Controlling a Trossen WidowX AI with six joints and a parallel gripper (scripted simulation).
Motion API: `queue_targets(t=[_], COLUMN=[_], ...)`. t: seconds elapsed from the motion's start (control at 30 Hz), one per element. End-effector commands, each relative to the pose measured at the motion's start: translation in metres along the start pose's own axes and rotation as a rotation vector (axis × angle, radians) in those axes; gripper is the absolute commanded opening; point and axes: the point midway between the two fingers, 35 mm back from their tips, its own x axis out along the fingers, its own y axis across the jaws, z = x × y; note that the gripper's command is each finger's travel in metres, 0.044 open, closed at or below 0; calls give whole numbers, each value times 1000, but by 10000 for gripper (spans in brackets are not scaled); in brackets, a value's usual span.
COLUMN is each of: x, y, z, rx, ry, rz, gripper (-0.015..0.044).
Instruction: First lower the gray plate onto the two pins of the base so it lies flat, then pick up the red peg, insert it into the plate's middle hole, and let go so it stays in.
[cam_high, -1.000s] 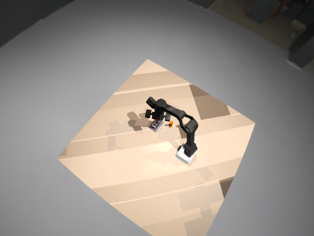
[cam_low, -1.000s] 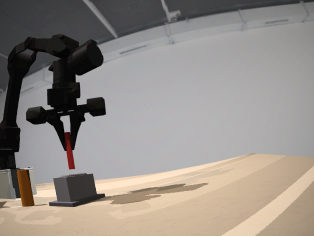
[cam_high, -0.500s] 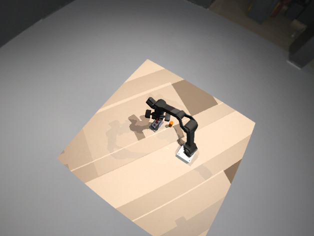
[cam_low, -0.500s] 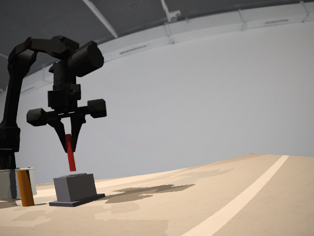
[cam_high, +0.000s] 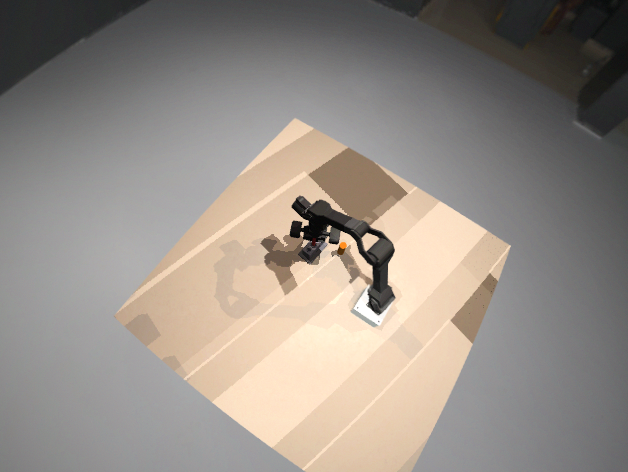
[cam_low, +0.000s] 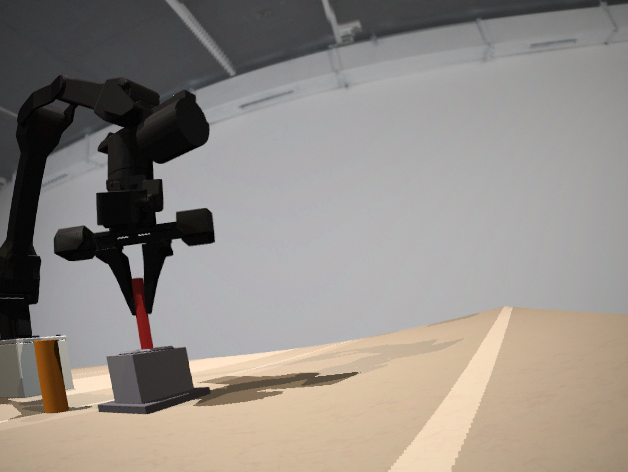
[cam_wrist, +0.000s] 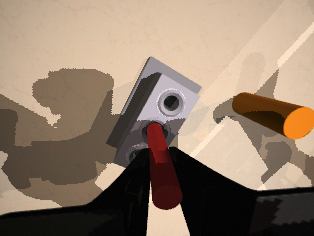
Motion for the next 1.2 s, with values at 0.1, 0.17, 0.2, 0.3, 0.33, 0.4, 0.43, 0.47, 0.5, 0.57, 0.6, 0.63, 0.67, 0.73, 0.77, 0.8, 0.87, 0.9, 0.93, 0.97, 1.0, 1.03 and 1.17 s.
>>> queue_targets(t=[0.1,0.17,0.2,0.3,0.33,0.4,0.43,0.47,0.5,0.57,0.6,0.63,0.67,0.73,0.77,0.8,0.87,0.9,0.93,0.97,1.0,1.03,1.17], x=[0,0,1,1,1,1,1,1,1,1,2,2,2,2,2,2,2,2,2,2,2,2,2], y=[1,1,1,1,1,0,0,0,-1,-1,-1,-1,-1,-1,-1,0,0,0,-1,-1,-1,-1,-1], z=[0,0,0,0,-1,-1,-1,-1,-1,-1,-1,-1,-1,-1,-1,-1,-1,-1,-1,-1,-1,-1,-1], rx=[0,0,0,0,0,0,0,0,0,0,0,0,0,0,0,0,0,0,-2,-2,-2,-2,-2], ry=[-1,-1,-1,-1,-1,-1,-1,-1,-1,-1,-1,-1,-1,-1,-1,-1,-1,-1,1,1,1,1,1], rz=[2,2,2,2,2,2,2,2,2,2,2,2,2,2,2,2,2,2,-1,-1,-1,-1,-1], gripper=[0,0,0,0,0,0,0,0,0,0,0,0,0,0,0,0,0,0,0,0,0,0,0])
